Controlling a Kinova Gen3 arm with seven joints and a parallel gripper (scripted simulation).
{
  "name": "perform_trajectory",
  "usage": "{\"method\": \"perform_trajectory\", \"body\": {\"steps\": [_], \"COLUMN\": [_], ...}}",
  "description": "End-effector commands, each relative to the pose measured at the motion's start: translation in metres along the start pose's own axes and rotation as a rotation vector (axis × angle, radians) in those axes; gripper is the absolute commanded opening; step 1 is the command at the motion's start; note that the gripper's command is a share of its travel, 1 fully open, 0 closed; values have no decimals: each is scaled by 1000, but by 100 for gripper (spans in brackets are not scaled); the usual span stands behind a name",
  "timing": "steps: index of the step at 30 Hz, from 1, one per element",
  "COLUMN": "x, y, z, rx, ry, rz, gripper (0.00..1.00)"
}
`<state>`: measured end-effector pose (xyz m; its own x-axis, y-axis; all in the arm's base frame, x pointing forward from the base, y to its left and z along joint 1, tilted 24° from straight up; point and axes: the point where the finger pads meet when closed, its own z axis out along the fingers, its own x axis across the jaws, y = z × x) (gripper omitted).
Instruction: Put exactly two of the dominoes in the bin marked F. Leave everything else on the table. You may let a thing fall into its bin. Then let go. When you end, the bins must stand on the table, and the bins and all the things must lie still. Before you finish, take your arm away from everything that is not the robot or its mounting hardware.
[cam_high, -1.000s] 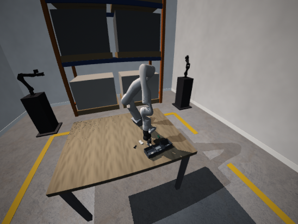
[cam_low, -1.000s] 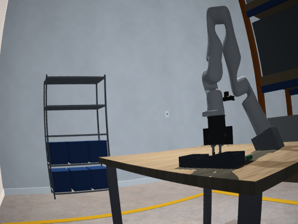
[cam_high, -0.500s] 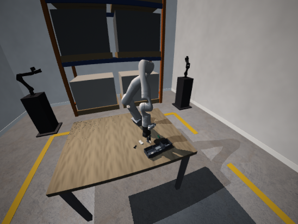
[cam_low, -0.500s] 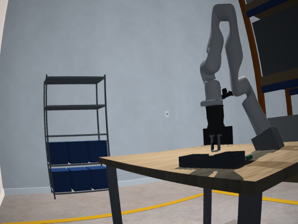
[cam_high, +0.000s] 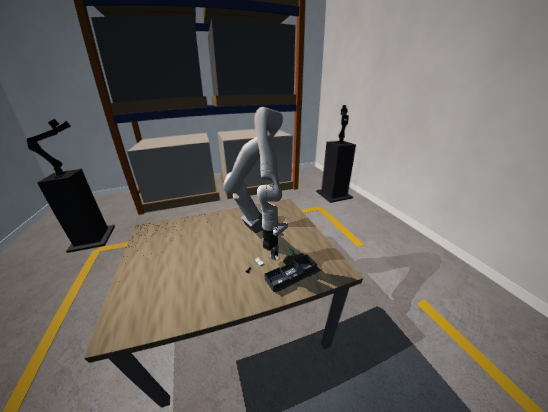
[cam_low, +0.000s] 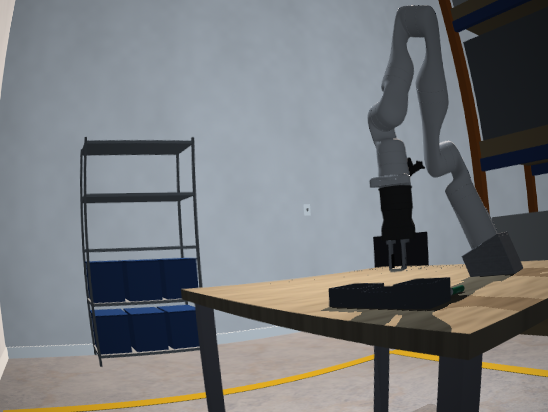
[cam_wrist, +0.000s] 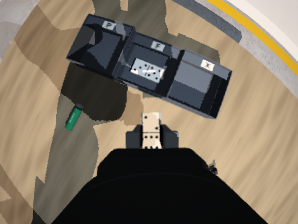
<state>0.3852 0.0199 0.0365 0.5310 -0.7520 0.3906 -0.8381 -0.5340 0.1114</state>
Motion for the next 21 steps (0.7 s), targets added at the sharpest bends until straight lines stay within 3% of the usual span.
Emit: {"method": "perform_trajectory", "body": {"steps": [1, 21], "x": [0, -1], "y": [-1, -1], "z": [-1, -9], "rx": [3, 1], "ry": [0, -2], "rz": [-2, -6], "gripper": [49, 49]}}
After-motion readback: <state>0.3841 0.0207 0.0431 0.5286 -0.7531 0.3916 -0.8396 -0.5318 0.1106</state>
